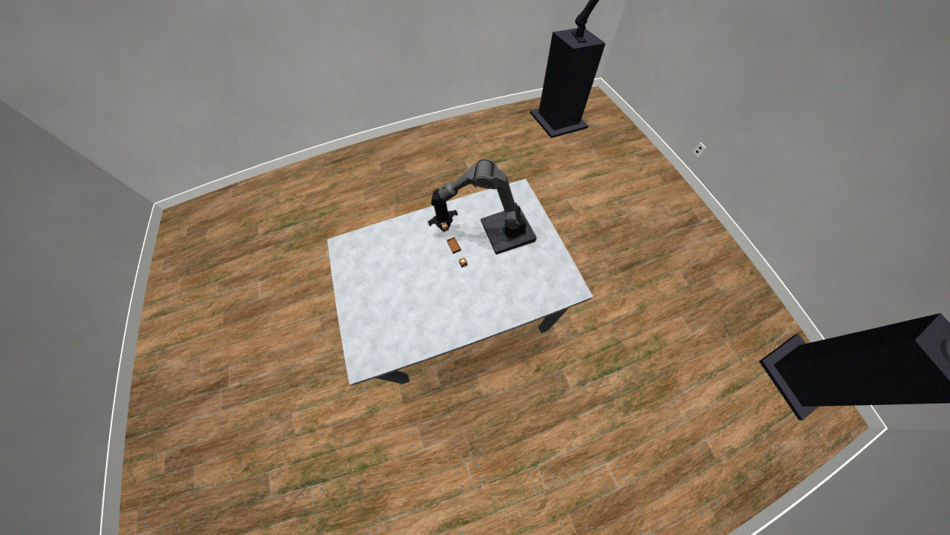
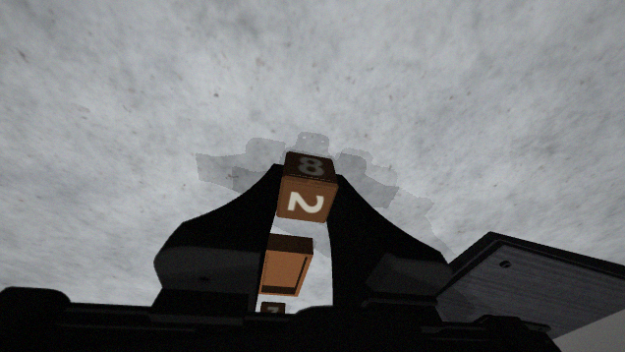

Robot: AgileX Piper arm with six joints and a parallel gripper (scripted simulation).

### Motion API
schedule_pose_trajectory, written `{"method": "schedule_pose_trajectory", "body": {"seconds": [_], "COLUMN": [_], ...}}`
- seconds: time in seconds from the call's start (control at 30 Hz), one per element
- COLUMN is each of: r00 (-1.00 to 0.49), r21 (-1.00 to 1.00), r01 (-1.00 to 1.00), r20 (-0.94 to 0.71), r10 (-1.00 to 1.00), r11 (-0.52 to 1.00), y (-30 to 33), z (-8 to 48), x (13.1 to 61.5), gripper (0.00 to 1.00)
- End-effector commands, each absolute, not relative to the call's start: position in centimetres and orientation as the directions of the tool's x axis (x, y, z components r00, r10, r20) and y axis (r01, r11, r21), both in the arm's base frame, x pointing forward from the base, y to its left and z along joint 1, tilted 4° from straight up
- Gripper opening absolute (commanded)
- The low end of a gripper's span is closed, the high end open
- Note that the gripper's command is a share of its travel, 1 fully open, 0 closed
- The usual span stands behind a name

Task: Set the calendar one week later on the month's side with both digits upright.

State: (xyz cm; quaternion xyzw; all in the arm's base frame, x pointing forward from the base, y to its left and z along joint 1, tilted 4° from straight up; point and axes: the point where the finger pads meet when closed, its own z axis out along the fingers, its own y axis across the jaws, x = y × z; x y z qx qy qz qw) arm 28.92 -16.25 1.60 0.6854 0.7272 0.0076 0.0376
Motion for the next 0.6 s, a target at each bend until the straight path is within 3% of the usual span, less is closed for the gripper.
{"method": "schedule_pose_trajectory", "body": {"seconds": [0.0, 0.57], "r00": [-0.056, -0.056], "r21": [0.061, 0.059], "r01": [0.996, 0.997], "r20": [-0.044, -0.043], "r10": [0.997, 0.997], "r11": [0.059, 0.059], "y": [-16.27, -16.27], "z": [1.57, 1.21], "x": [28.85, 28.84], "gripper": [0.34, 0.34]}}
